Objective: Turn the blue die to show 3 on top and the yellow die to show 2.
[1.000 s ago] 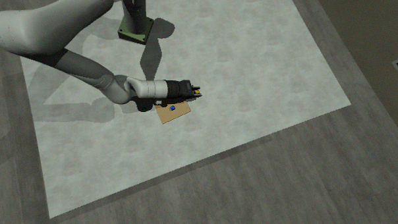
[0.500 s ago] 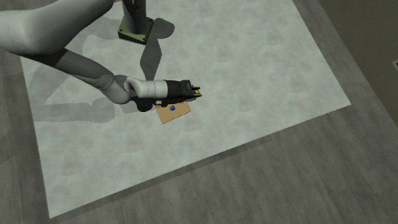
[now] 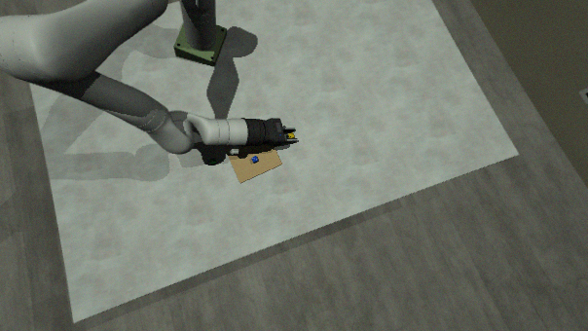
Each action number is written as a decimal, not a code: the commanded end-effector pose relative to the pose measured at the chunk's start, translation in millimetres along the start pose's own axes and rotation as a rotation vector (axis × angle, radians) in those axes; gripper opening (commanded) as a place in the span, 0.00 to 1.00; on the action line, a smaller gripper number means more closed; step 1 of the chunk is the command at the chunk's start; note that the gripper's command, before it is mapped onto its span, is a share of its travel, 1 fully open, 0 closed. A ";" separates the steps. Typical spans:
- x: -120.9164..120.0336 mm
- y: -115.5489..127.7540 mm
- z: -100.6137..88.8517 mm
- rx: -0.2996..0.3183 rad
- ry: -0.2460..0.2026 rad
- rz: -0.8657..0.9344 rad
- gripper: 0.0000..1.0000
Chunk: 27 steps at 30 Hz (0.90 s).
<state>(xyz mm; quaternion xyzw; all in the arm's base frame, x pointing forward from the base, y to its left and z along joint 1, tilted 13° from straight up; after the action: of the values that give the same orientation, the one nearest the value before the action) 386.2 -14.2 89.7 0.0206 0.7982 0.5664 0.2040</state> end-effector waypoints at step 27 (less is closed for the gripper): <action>-0.3 0.4 -25.2 0.000 0.000 -0.001 0.64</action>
<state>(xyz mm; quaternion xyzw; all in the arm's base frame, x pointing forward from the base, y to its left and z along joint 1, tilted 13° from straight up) 376.6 -31.5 94.8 0.0193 0.7970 0.5696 0.1998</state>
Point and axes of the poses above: the point where the finger pads meet when closed, its own z axis out along the fingers, its own x axis across the jaws, y = z × x, the point moved 10 cm from there along -z, back along the fingers, and after that the axes turned 12 degrees about -z, right-handed, at the moved point
